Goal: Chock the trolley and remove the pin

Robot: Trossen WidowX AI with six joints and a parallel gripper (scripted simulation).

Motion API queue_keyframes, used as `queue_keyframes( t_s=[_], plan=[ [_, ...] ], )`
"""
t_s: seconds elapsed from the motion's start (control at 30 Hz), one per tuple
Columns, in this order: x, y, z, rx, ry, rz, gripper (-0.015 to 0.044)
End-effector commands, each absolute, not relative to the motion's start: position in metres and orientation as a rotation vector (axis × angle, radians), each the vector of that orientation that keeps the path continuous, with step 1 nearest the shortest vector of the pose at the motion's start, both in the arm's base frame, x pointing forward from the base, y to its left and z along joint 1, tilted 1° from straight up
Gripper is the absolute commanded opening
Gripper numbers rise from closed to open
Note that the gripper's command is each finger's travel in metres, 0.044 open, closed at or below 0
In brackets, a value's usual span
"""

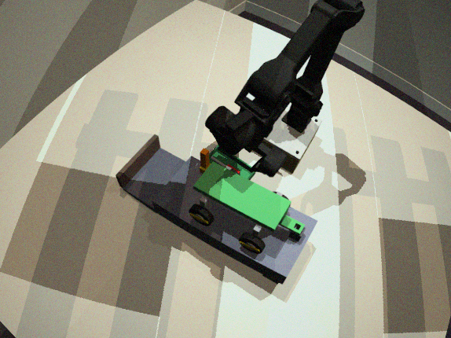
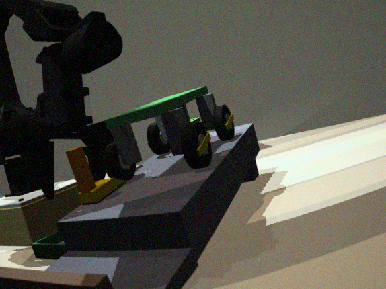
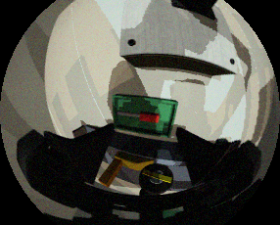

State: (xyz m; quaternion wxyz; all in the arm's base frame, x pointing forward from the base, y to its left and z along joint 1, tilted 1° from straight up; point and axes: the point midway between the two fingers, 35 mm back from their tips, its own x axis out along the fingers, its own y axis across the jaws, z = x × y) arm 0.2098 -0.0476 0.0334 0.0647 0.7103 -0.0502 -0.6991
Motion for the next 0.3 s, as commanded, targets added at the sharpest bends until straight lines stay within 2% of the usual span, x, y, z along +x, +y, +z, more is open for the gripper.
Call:
queue_keyframes(
  t_s=[0.0, 0.27],
  plan=[
    [0.21, -0.048, 0.047, 2.155, -0.165, -2.098, 0.044],
    [0.21, -0.048, 0.071, 2.156, -0.165, -2.098, 0.044]
  ],
)
